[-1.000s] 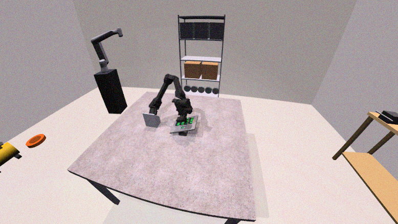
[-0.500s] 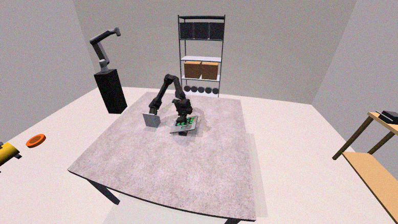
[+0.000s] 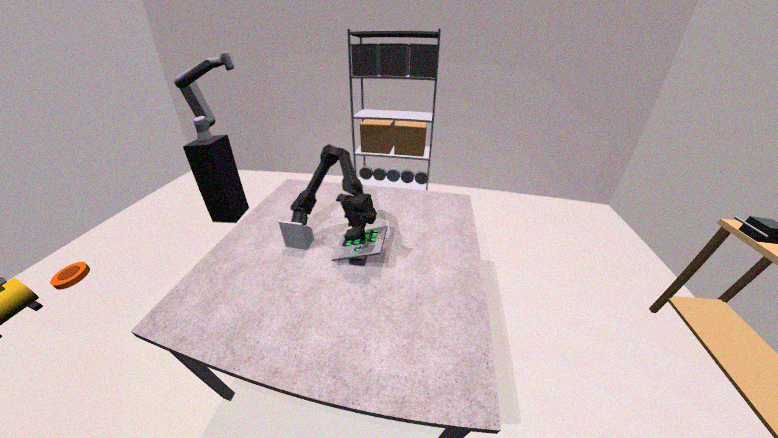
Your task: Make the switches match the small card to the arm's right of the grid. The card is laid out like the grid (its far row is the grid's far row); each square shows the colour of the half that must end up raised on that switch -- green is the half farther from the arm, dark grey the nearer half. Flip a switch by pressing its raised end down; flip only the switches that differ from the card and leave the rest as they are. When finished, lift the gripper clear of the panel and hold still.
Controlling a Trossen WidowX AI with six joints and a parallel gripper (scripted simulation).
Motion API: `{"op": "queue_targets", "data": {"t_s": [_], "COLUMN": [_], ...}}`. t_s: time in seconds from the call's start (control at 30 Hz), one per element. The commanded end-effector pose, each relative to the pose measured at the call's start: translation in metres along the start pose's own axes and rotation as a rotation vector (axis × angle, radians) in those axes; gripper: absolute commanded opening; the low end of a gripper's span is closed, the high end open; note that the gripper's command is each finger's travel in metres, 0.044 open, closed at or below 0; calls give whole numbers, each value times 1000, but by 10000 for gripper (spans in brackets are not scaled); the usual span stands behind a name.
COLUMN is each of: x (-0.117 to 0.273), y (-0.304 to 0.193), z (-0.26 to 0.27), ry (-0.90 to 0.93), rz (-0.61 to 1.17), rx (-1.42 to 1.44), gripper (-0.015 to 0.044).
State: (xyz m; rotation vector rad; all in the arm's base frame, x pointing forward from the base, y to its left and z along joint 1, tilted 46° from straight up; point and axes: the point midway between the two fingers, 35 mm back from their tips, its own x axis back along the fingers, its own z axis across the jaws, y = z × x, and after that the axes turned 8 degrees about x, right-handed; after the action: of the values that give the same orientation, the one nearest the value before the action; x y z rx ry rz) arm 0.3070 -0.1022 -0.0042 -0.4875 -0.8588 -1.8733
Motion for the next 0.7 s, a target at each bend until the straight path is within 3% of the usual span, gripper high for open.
{"op": "queue_targets", "data": {"t_s": [0.0,0.67], "x": [-1,-3], "y": [0,0], "z": [1,1], "ry": [5,5], "rz": [-3,-3], "rx": [-4,-4], "gripper": [0,0]}}
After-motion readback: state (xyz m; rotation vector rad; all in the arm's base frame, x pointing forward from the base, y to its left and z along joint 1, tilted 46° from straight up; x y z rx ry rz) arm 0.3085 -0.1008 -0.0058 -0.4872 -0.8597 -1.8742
